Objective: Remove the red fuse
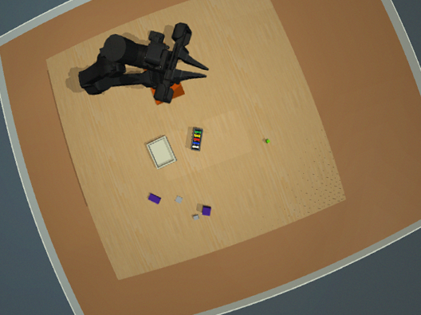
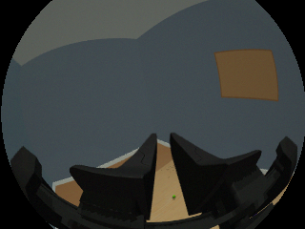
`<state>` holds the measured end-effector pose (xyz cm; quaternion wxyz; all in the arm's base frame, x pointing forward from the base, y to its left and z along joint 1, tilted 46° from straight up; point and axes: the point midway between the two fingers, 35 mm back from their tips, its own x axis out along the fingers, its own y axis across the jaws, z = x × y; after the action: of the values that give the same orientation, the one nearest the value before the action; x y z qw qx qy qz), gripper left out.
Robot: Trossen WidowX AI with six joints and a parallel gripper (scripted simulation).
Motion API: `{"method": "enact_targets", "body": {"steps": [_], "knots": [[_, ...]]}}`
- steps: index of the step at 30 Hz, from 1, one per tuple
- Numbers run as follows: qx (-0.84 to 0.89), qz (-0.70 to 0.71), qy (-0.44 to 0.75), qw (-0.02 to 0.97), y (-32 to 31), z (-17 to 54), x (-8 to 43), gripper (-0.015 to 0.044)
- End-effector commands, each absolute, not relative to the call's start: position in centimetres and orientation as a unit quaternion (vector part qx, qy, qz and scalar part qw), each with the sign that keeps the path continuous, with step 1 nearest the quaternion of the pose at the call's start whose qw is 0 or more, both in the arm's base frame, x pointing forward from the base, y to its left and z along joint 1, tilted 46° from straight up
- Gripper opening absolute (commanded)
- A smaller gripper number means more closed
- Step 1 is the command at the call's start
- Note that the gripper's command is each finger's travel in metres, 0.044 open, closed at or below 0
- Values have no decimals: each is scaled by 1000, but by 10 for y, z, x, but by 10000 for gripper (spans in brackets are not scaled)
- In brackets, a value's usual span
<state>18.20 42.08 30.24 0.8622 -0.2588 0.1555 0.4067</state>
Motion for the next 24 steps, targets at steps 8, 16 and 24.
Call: {"method": "enact_targets", "body": {"steps": [8, 16, 24], "knots": [[-403, 260, 293, 827, 332, 184, 294, 63], [-490, 174, 396, 757, 242, 110, 330, 63], [-554, 107, 524, 638, 132, 44, 341, 63]]}}
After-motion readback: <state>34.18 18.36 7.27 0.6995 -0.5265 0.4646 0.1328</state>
